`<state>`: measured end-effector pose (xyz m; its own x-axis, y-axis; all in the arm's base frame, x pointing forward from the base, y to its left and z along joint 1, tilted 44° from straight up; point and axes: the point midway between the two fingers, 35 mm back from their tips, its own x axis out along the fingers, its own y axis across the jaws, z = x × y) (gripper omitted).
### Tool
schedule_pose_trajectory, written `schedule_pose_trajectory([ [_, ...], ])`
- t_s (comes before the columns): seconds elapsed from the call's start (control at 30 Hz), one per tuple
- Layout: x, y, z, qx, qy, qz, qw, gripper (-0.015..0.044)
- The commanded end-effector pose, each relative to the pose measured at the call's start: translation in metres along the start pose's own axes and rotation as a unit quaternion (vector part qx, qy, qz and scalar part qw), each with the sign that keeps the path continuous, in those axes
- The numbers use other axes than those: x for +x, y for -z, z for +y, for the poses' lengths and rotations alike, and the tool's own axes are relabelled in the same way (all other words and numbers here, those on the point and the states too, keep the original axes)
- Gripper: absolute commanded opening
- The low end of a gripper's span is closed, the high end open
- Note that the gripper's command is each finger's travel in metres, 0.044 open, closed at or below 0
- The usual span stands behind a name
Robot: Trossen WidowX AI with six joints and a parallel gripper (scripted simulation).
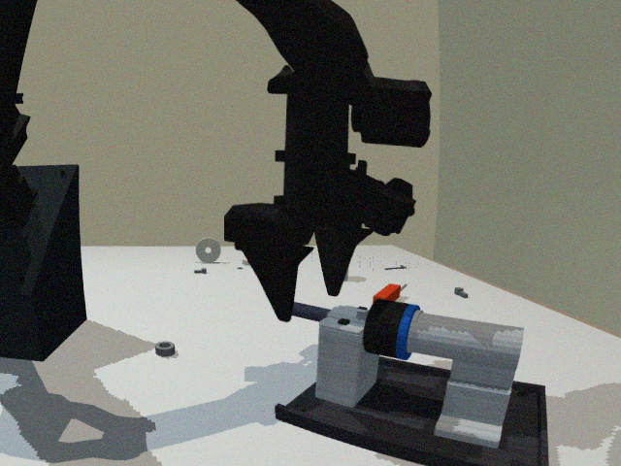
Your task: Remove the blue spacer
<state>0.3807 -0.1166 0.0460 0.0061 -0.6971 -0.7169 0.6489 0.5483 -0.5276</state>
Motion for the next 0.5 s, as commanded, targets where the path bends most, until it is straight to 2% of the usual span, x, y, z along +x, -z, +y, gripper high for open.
schedule_pose_trajectory([
  [0.0, 0.010, 0.003, -0.001, -0.005, 0.004, 0.001, 1.000, 0.0440],
  [0.47, 0.022, 0.003, -0.002, -0.005, 0.004, 0.001, 1.000, 0.0440],
])
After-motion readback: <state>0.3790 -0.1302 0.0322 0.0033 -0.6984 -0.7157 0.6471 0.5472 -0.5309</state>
